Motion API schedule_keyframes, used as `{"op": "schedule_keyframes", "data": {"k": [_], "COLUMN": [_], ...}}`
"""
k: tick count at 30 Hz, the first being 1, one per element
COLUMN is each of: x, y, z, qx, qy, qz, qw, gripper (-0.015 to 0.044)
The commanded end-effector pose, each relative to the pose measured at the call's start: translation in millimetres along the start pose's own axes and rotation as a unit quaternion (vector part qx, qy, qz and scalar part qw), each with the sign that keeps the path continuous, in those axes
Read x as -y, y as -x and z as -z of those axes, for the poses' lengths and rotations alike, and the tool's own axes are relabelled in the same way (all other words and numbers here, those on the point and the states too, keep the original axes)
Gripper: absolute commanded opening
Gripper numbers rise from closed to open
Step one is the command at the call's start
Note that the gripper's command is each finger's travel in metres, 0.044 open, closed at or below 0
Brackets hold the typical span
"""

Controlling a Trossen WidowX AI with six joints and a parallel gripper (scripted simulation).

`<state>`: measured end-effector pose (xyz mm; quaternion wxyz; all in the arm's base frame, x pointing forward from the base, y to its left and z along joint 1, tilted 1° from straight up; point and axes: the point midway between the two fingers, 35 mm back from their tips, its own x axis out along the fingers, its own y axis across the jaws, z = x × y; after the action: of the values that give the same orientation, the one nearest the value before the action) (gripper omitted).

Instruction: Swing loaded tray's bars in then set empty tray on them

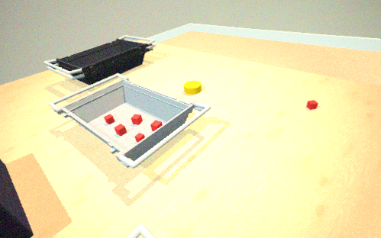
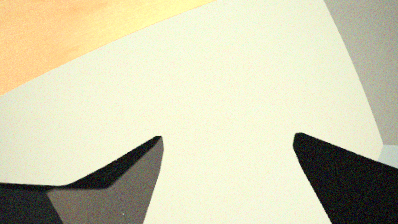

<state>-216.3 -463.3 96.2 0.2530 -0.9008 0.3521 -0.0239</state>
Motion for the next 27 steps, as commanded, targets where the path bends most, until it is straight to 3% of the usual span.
{"op": "schedule_keyframes", "data": {"k": [1,8,12,18,21,27], "x": [0,4,14,59,61,113], "y": [0,1,-29,-117,-130,-194], "z": [0,7,2,-20,-42,-70], "qx": [0.0,0.0,0.052,0.147,0.19,0.248], "qy": [0.0,0.0,0.085,0.235,0.221,0.36], "qz": [0.0,0.0,0.011,0.095,0.101,0.195], "qw": [1.0,1.0,0.995,0.956,0.951,0.878], "gripper": [0.0374,0.019,0.0085,0.0082,0.0082,0.0082]}}
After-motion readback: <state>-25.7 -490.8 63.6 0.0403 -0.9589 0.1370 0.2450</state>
